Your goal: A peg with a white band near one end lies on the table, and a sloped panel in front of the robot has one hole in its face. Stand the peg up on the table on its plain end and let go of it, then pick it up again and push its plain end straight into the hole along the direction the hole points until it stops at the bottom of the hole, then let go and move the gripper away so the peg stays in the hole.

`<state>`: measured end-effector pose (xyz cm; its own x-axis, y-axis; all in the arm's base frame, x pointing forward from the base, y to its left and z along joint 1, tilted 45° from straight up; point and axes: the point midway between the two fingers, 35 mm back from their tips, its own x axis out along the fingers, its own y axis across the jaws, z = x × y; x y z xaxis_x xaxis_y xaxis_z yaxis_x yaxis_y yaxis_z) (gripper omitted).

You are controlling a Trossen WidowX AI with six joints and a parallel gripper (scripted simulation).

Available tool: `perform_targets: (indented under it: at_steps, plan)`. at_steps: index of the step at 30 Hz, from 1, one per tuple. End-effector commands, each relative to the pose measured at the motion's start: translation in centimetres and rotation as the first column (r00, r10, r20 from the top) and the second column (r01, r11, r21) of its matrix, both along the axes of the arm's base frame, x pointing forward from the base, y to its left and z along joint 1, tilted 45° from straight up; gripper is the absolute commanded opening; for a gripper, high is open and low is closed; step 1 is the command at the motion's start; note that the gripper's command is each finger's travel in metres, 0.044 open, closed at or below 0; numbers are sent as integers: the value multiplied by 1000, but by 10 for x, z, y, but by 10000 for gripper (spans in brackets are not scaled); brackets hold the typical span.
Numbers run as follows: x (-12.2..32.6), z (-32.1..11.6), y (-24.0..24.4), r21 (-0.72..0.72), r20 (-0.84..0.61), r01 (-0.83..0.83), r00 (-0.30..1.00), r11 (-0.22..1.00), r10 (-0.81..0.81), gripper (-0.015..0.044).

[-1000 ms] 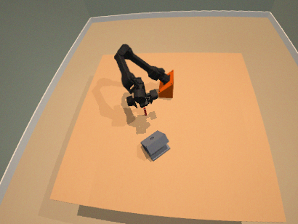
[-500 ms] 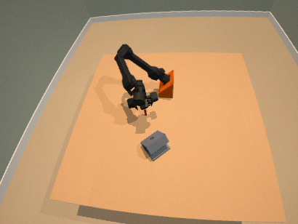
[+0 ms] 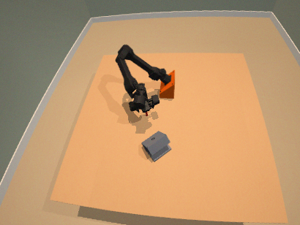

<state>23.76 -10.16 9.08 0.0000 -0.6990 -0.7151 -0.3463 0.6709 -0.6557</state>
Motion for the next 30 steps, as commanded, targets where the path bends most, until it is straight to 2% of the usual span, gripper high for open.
perform_targets:
  at_steps: [1,15,30]
  plan:
    - [-1,-6,-6,-6,-7,-3,1000,1000,3,440]
    - [-3,-18,-20,-11,-7,-3,1000,1000,3,440]
    - [-2,-15,-17,-5,-1,1,1000,1000,-1,46]
